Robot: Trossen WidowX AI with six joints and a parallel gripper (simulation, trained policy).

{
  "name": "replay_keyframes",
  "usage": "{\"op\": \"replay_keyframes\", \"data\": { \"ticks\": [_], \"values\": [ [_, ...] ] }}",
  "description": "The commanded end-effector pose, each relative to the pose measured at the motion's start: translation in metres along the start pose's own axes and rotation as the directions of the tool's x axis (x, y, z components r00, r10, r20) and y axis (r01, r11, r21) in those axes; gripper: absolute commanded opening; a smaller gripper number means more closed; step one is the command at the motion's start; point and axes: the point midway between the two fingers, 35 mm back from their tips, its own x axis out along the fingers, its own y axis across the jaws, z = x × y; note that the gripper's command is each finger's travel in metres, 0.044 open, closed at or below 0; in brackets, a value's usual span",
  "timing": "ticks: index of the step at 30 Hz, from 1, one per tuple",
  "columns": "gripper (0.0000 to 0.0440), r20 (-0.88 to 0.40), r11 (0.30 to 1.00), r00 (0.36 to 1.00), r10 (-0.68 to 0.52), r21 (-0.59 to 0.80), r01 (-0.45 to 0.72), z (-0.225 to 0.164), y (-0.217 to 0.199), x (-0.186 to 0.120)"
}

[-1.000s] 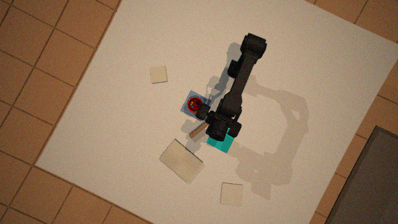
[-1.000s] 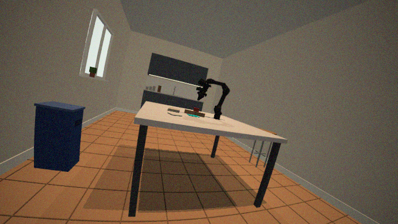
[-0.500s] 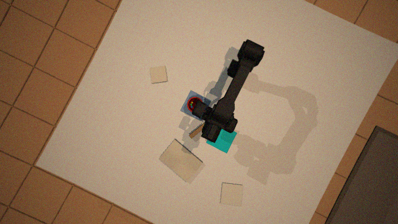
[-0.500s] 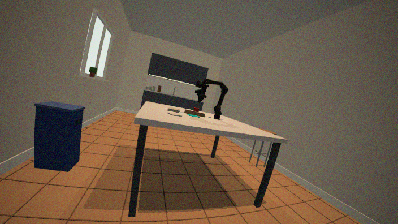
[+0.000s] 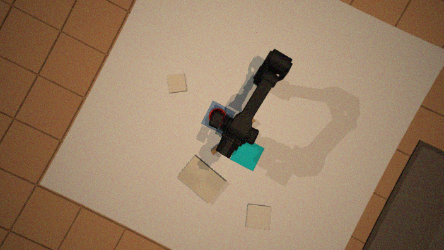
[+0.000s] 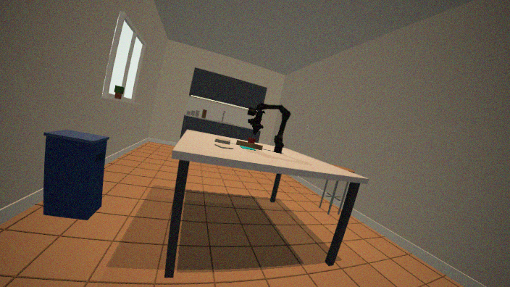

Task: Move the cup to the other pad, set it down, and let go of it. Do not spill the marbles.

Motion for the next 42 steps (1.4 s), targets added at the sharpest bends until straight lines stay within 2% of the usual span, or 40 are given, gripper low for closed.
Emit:
{"op": "replay_keyframes", "data": {
  "ticks": [1,18,29,30,37,42],
  "values": [
    [0.0125,-0.024,1.000,1.000,-0.005,-0.009,0.005,-0.002,-0.004,0.009],
    [0.0159,-0.096,0.997,0.995,0.001,-0.077,-0.008,-0.010,-0.024,0.057],
    [0.0169,-0.127,0.984,0.992,0.023,-0.171,-0.044,-0.016,-0.027,0.095],
    [0.0166,-0.127,0.982,0.992,0.025,-0.183,-0.049,-0.016,-0.027,0.098],
    [0.0008,-0.129,0.959,0.991,0.028,-0.275,-0.063,-0.017,-0.029,0.109],
    [0.0000,-0.109,0.943,0.994,0.029,-0.328,-0.063,-0.012,-0.031,0.104]
  ]
}}
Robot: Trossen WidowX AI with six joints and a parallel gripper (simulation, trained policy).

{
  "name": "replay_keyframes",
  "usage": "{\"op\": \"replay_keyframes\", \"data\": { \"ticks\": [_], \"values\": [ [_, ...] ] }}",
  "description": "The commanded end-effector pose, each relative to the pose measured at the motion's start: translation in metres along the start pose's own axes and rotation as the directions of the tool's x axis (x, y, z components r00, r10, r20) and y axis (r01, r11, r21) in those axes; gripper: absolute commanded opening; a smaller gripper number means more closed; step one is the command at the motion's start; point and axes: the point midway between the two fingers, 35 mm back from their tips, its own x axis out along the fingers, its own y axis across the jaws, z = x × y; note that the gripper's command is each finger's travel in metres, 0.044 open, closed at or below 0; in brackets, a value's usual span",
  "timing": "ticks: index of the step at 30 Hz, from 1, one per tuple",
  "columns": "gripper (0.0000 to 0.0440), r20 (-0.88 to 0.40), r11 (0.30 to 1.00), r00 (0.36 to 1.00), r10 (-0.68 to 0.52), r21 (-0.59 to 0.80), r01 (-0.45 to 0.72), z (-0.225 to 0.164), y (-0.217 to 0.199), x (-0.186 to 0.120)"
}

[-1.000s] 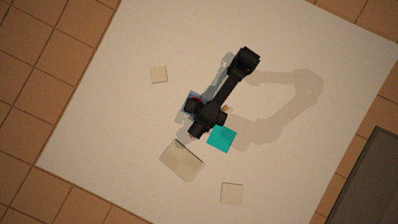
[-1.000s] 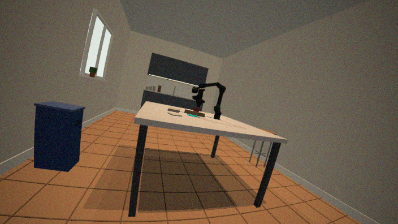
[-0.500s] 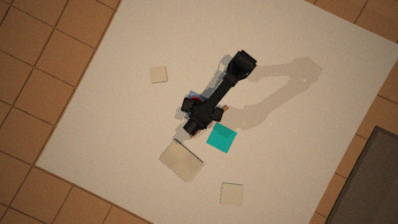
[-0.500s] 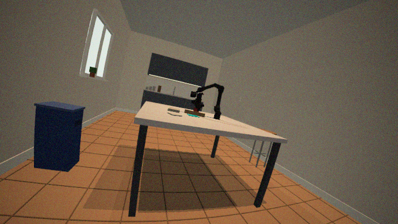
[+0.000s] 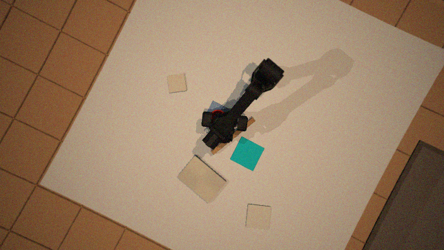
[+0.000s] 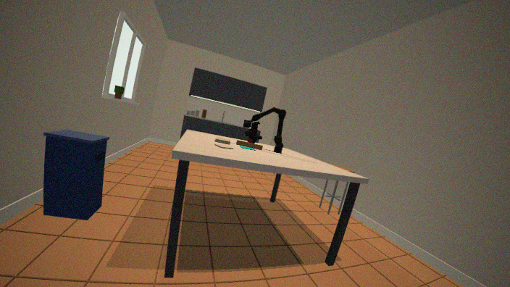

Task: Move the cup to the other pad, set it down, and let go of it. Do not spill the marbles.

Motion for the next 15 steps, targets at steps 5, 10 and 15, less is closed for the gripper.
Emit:
{"op": "replay_keyframes", "data": {
  "ticks": [5,10,15],
  "values": [
    [0.0000,0.037,0.998,0.999,-0.010,-0.064,0.012,0.008,-0.004,-0.013],
    [0.0003,0.057,0.996,0.998,-0.018,-0.089,0.023,0.014,-0.005,-0.024],
    [0.0001,0.078,0.993,0.997,-0.026,-0.111,0.035,0.023,-0.004,-0.036]
  ]
}}
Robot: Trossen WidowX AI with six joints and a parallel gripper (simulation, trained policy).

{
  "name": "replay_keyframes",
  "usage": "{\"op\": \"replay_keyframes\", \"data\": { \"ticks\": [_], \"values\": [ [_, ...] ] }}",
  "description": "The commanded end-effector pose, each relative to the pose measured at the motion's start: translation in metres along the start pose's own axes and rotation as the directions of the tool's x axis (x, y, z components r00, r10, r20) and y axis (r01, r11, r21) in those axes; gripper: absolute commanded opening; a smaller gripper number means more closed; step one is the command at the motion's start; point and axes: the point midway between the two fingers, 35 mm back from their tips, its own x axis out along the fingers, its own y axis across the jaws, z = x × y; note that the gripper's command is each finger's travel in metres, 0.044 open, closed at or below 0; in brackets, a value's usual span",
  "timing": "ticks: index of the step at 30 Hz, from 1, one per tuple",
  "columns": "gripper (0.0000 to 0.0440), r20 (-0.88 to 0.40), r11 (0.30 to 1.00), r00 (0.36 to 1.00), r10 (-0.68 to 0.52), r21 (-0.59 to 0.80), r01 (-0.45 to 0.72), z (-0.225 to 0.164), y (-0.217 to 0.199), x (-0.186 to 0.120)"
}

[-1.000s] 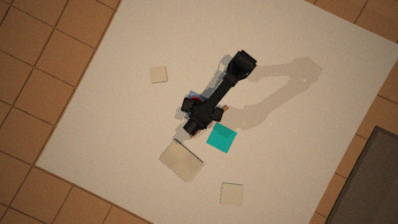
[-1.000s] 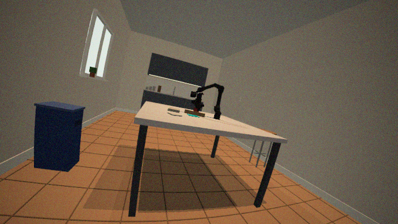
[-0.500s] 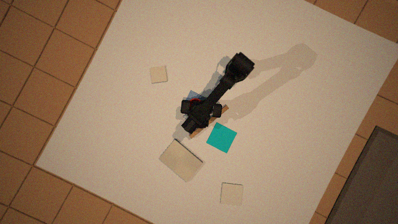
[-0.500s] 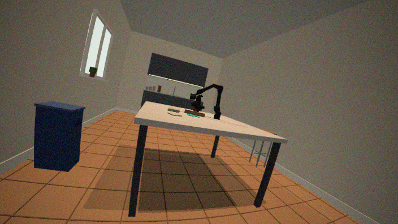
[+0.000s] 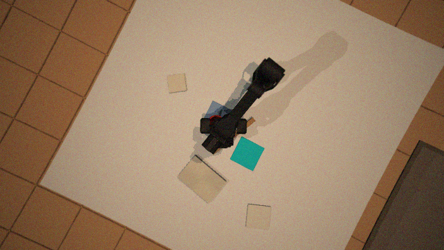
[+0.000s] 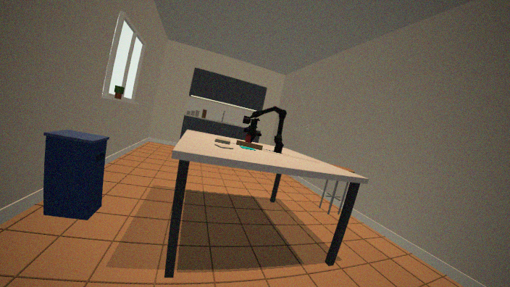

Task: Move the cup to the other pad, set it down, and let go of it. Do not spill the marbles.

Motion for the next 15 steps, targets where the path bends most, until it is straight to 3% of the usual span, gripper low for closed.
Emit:
{"op": "replay_keyframes", "data": {
  "ticks": [1,15],
  "values": [
    [0.0001,0.016,1.000,1.000,-0.004,-0.017,0.005,0.007,0.001,-0.007],
    [0.0000,0.088,0.996,0.996,-0.031,-0.076,0.038,0.044,0.012,-0.033]
  ]
}}
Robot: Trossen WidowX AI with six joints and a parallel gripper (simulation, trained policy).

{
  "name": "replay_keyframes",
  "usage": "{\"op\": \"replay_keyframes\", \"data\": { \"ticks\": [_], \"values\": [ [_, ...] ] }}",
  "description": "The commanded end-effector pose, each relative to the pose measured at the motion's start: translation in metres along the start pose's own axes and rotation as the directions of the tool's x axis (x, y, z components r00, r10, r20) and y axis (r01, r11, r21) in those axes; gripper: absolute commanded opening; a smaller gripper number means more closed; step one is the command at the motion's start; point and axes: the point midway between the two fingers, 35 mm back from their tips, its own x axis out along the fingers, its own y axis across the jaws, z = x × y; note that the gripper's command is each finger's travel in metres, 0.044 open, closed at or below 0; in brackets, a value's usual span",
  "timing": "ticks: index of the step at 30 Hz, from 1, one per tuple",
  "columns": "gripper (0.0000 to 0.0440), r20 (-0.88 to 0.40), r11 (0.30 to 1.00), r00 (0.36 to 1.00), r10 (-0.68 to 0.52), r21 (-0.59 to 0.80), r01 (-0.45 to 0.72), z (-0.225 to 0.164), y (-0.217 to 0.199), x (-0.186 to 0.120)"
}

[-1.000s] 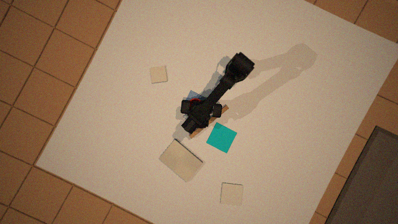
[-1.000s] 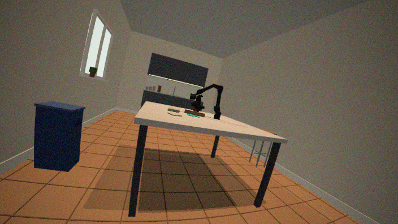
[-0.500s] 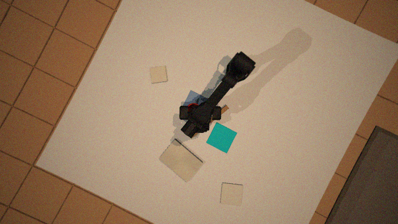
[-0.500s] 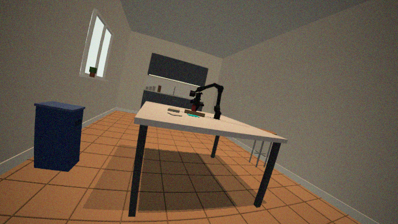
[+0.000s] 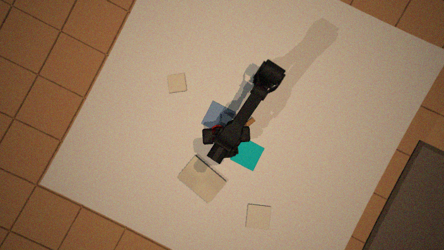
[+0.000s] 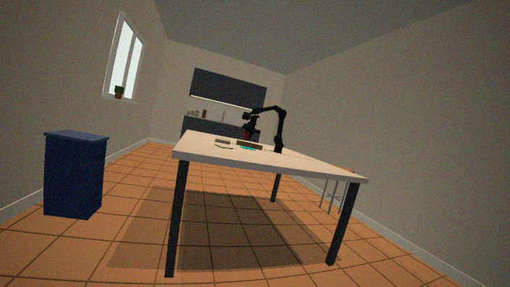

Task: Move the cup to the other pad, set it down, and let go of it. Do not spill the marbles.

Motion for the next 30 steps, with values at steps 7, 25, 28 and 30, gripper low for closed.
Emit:
{"op": "replay_keyframes", "data": {
  "ticks": [7,25,28,30],
  "values": [
    [0.0000,0.049,0.999,0.999,-0.012,-0.037,0.013,0.029,0.013,-0.008],
    [0.0000,0.119,0.993,0.993,-0.016,-0.116,0.029,0.080,0.056,-0.004],
    [0.0000,0.126,0.991,0.992,-0.013,-0.128,0.029,0.087,0.065,-0.001],
    [0.0000,0.130,0.990,0.991,-0.010,-0.136,0.028,0.091,0.072,0.001]
  ]
}}
